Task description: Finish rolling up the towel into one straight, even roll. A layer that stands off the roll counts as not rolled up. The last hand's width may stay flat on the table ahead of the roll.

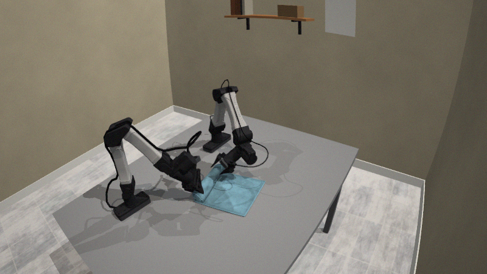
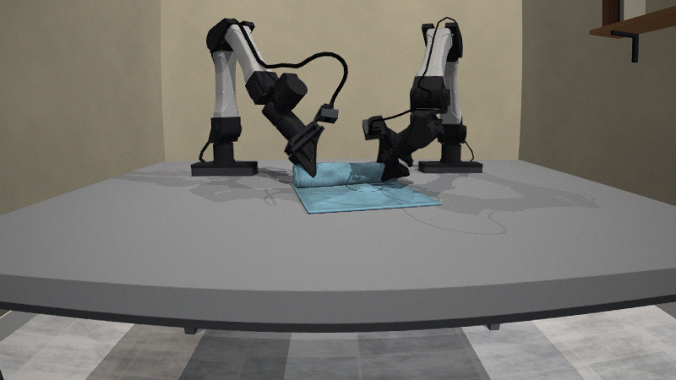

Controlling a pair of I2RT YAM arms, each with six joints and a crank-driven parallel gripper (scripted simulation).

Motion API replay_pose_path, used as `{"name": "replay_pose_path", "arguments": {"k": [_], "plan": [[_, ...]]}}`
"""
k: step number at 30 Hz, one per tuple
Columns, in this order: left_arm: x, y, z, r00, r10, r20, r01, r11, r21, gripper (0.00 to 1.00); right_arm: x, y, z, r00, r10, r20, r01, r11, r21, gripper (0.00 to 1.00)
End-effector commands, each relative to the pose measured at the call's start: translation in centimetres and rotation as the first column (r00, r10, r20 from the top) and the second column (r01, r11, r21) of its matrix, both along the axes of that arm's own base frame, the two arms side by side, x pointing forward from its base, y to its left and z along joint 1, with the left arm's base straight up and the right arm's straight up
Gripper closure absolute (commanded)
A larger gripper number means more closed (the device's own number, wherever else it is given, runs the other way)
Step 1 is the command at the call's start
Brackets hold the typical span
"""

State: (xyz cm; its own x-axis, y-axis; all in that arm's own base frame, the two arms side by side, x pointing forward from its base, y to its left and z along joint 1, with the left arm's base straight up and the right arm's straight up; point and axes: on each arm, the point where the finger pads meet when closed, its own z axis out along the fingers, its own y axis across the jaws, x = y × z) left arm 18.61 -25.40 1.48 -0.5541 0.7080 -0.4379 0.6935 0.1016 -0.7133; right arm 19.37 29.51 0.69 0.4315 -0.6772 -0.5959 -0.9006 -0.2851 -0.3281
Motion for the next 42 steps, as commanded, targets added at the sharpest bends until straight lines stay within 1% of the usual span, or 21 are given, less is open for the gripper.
{"name": "replay_pose_path", "arguments": {"k": [1,7,17,25,28,31,33,38,42], "plan": [[0.4,-0.2,0.5,1.000,-0.004,0.010,0.005,1.000,-0.011,0.36,0.6,0.7,0.4,1.000,-0.006,0.010,0.006,1.000,0.018,0.68],[0.4,-0.2,0.9,1.000,-0.004,0.010,0.005,1.000,-0.011,0.15,0.6,0.7,0.4,1.000,-0.006,0.010,0.006,1.000,0.018,0.68],[1.7,1.8,2.5,1.000,-0.004,0.010,0.005,1.000,-0.011,0.15,0.6,0.7,0.5,0.999,-0.007,-0.054,0.006,1.000,-0.004,0.68],[3.5,4.5,4.6,1.000,-0.004,0.010,0.005,1.000,-0.011,0.15,0.6,0.7,0.7,0.977,-0.014,-0.215,0.001,0.998,-0.061,0.68],[3.6,4.7,4.8,1.000,-0.004,0.013,0.004,1.000,-0.011,0.15,0.6,0.7,0.8,0.957,-0.021,-0.290,-0.005,0.996,-0.088,0.68],[3.5,4.5,4.8,0.998,-0.001,0.056,0.001,1.000,-0.003,0.13,0.6,0.7,0.9,0.929,-0.030,-0.368,-0.013,0.993,-0.116,0.68],[3.5,4.5,4.8,0.998,-0.001,0.056,0.001,1.000,-0.003,0.13,0.6,0.7,0.9,0.929,-0.030,-0.368,-0.013,0.993,-0.116,0.68],[3.1,3.8,4.9,0.977,0.010,0.213,-0.015,1.000,0.025,0.11,0.6,0.7,1.0,0.865,-0.053,-0.499,-0.034,0.986,-0.163,0.68],[2.6,3.0,5.0,0.923,0.016,0.384,-0.039,0.998,0.053,0.10,0.6,0.7,1.2,0.800,-0.075,-0.595,-0.055,0.979,-0.198,0.68]]}}
